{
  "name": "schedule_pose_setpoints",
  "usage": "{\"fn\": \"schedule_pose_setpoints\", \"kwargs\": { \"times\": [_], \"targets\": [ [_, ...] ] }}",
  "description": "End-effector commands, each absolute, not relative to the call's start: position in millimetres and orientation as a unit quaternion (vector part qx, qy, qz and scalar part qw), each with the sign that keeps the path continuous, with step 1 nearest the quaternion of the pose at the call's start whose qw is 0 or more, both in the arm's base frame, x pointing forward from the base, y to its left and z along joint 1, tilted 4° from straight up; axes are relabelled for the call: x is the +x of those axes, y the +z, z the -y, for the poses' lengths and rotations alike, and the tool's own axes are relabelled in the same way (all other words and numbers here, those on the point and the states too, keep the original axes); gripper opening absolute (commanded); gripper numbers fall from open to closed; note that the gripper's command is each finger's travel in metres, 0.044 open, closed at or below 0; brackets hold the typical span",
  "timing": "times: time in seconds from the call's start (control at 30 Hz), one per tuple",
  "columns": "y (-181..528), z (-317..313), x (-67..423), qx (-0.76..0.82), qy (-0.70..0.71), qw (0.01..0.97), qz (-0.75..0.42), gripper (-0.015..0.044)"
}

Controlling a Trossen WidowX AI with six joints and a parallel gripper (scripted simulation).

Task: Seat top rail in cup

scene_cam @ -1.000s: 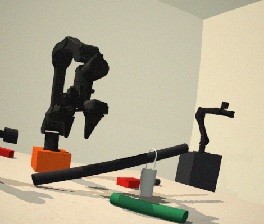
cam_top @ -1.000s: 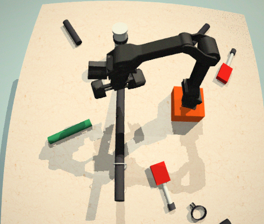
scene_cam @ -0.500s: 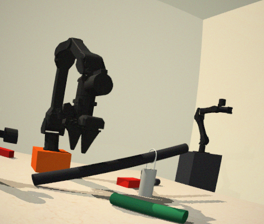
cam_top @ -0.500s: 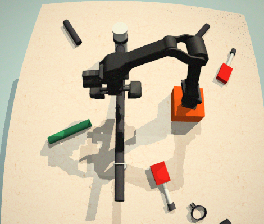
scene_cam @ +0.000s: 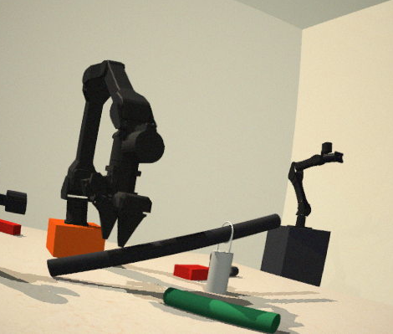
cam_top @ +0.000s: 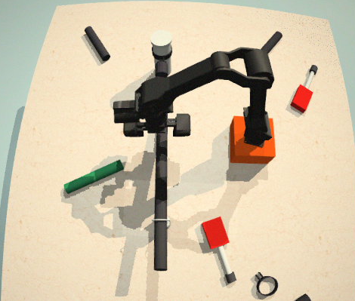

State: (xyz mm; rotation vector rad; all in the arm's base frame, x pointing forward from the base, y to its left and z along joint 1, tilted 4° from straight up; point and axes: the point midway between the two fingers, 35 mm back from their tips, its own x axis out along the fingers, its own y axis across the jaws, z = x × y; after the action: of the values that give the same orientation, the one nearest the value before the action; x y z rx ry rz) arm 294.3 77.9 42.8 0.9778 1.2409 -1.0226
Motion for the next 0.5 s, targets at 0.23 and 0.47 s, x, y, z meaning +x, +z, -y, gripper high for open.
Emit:
{"fn": "schedule_pose_setpoints", "kwargs": {
  "times": [0.23,0.47],
  "targets": [
    [25.9,-77.6,294.9,0.419,-0.438,0.588,-0.535,0.0440],
    [14.5,-76.8,295.6,0.419,-0.438,0.588,-0.535,0.0440]
  ]
}}
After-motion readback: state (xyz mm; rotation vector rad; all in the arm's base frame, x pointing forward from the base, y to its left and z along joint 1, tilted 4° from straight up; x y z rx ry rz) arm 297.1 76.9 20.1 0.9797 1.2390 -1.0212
